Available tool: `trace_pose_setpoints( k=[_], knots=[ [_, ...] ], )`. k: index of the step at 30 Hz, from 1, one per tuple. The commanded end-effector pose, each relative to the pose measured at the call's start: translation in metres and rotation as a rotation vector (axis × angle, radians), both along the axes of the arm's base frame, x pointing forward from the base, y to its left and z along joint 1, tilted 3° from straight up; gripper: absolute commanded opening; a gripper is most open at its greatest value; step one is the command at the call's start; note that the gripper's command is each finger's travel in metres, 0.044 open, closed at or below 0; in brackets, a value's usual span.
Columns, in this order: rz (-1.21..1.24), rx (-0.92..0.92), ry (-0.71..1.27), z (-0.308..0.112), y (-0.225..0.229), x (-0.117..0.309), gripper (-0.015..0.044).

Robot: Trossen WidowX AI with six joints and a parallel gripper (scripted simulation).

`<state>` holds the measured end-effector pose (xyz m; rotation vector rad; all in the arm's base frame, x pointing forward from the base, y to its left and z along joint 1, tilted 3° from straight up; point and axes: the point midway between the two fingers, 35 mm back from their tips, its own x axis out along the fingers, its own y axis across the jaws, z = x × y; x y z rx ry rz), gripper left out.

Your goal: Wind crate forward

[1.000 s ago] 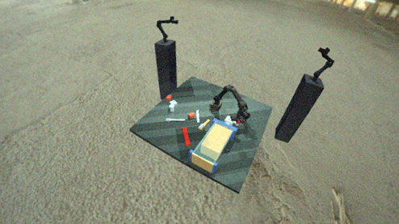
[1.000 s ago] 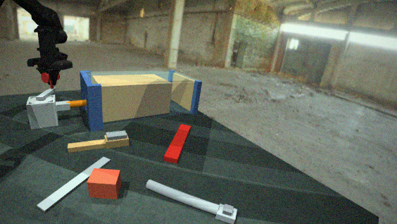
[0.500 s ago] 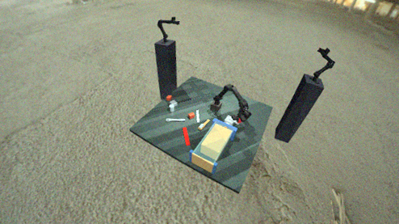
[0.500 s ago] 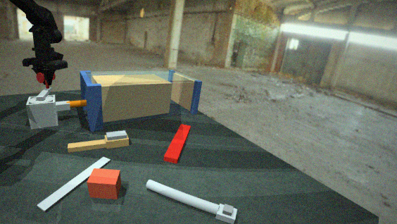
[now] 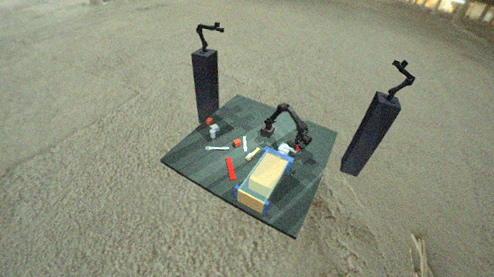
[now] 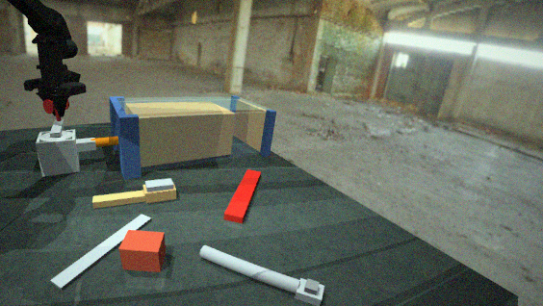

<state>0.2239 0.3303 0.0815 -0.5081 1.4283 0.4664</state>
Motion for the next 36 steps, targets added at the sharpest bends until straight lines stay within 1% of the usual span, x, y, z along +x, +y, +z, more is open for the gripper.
trace_pose_setpoints(
  k=[1,36],
  knots=[
    [0.025,-0.008,0.041,-0.002,0.000,-0.024,0.0000],
    [0.026,-0.009,0.045,-0.005,-0.013,-0.066,0.0000]
  ],
)
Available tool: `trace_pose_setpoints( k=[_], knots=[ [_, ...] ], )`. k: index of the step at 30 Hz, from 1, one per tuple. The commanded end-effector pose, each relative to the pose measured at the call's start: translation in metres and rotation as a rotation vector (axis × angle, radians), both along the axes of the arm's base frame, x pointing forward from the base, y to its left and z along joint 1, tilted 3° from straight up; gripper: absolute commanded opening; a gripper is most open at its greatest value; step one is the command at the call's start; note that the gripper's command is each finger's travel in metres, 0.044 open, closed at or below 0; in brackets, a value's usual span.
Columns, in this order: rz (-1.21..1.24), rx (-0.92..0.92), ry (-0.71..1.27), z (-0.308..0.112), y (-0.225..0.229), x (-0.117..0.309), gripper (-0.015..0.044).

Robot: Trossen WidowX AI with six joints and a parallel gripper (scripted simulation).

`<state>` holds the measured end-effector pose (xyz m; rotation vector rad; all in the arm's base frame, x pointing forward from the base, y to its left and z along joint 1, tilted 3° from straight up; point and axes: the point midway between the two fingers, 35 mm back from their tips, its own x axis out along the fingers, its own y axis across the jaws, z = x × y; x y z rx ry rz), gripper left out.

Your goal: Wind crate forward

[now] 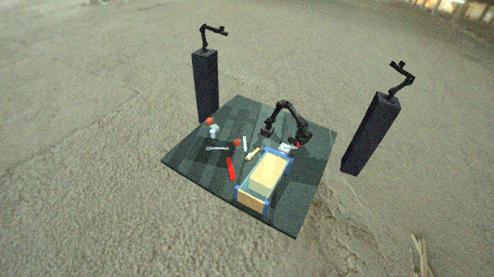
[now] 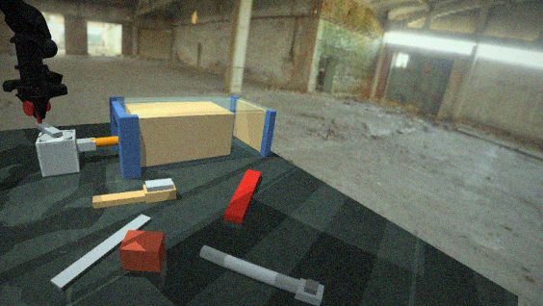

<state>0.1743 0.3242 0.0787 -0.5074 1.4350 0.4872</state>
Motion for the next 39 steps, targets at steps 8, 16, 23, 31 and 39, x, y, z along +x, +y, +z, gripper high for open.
trace_pose_setpoints(
  k=[8,16,23,31,39],
  knots=[
    [0.013,-0.020,0.033,-0.002,-0.013,-0.025,0.0000],
    [0.013,-0.020,0.034,-0.003,-0.019,-0.033,0.0000],
    [0.013,-0.021,0.035,-0.003,-0.026,-0.039,0.0000],
    [0.013,-0.022,0.035,-0.004,-0.034,-0.046,0.0000],
    [0.013,-0.022,0.036,-0.004,-0.043,-0.051,0.0000]
  ],
)
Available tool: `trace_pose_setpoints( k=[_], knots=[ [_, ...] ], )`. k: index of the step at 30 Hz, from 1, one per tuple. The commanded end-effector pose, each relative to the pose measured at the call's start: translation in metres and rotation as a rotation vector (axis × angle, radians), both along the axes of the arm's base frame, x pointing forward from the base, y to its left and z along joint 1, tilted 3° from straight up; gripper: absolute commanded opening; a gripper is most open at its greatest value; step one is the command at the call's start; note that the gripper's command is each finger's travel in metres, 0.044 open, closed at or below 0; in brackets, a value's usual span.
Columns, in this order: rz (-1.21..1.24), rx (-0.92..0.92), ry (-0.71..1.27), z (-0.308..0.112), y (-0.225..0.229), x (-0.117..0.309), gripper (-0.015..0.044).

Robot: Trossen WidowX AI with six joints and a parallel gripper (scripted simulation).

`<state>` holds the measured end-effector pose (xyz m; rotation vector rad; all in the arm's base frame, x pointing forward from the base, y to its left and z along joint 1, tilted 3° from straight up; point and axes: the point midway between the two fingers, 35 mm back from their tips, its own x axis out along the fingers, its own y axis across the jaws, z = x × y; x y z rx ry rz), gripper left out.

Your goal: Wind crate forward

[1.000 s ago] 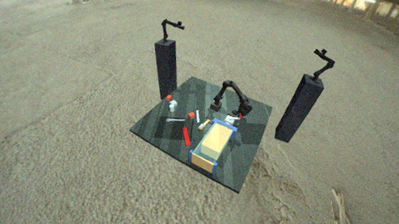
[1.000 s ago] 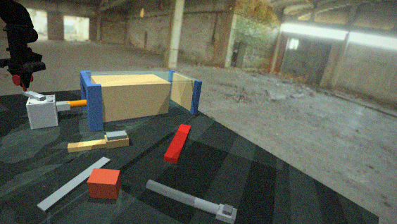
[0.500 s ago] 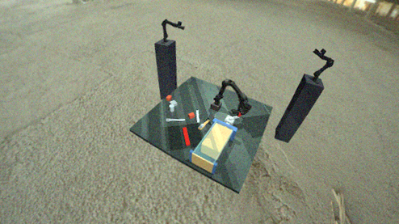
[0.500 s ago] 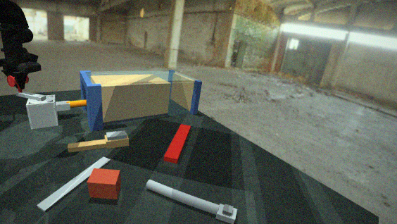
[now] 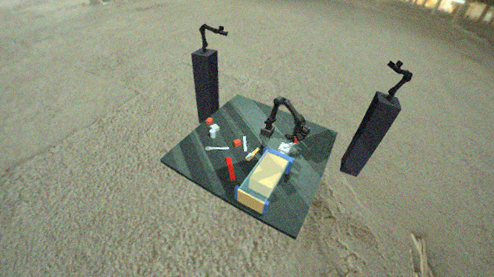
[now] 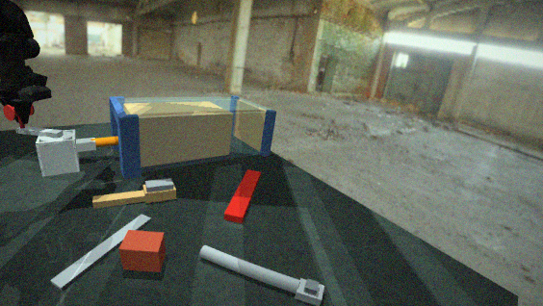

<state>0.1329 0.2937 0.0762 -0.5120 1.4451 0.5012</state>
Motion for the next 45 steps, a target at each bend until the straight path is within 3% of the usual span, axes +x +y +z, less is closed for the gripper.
trace_pose_setpoints(
  k=[1,45],
  knots=[
    [0.002,-0.024,0.023,-0.001,-0.013,-0.010,0.0000],
    [0.002,-0.029,0.024,-0.002,-0.069,-0.023,0.0000]
  ],
)
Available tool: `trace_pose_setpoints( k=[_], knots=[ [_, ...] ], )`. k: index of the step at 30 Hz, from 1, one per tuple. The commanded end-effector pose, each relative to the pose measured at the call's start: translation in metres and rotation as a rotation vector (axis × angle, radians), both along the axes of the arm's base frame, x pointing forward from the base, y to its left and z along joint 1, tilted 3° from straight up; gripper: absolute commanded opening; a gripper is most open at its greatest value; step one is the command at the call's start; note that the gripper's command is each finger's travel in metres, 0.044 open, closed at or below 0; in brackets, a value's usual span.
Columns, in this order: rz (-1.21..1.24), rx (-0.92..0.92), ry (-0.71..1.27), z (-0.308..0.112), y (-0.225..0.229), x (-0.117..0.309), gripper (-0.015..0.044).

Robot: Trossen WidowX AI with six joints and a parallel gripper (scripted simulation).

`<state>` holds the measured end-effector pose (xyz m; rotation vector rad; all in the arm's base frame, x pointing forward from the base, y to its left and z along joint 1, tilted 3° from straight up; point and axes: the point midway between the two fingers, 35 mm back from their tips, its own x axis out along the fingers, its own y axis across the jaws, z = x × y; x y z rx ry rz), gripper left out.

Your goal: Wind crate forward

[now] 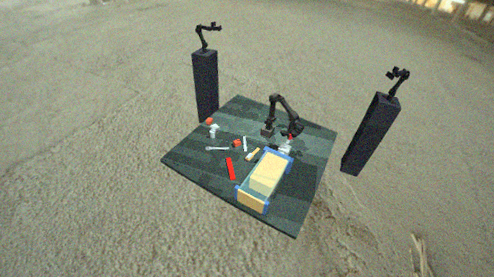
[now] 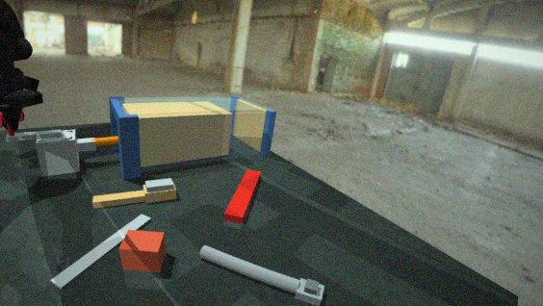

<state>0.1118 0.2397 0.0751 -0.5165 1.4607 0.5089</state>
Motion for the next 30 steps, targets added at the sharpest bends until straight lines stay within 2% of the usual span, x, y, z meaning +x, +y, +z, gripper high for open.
trace_pose_setpoints(
  k=[1,4,30],
  knots=[
    [-0.004,-0.026,0.007,-0.001,-0.019,-0.001,0.0000],
    [-0.004,-0.027,0.007,-0.001,-0.035,0.001,0.0000],
    [-0.004,-0.030,0.005,0.000,-0.065,0.016,0.0000]
  ],
)
